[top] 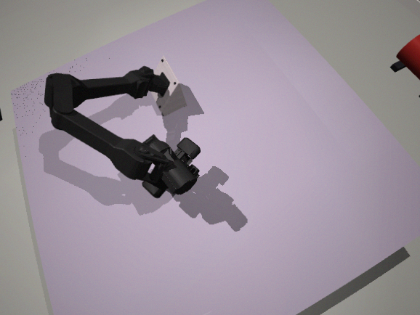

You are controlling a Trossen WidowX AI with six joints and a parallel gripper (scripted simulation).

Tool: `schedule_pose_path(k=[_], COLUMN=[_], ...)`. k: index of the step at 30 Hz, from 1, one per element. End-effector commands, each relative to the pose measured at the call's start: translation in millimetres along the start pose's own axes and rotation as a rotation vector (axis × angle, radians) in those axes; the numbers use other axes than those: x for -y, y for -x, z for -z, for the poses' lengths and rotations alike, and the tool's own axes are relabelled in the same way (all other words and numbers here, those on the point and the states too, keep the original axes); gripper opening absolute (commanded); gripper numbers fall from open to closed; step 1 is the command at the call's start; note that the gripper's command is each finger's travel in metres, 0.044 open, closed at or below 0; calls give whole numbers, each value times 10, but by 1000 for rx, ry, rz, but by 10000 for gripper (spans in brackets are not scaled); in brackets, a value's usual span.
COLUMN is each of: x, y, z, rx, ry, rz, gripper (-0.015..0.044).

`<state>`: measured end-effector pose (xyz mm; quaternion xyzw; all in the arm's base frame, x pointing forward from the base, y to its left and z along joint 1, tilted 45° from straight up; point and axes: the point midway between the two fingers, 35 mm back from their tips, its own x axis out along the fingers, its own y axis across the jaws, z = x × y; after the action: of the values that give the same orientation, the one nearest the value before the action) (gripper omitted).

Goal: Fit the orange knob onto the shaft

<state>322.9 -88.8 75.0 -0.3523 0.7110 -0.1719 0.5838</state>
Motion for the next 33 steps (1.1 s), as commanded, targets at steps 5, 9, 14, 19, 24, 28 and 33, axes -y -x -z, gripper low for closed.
schedule_pose_path(k=[5, 9, 14, 19, 24, 28, 33], x=[12, 29, 58, 59, 51, 37, 12], y=[44, 38, 31, 34, 21, 13, 18], z=[1, -9, -24, -32, -37, -33, -14], rx=[10, 10, 10, 10, 10, 10, 10], ry=[14, 14, 13, 13, 13, 13, 14], rz=[4, 4, 4, 4, 4, 4, 4], gripper=[0, 0, 0, 0, 0, 0, 0])
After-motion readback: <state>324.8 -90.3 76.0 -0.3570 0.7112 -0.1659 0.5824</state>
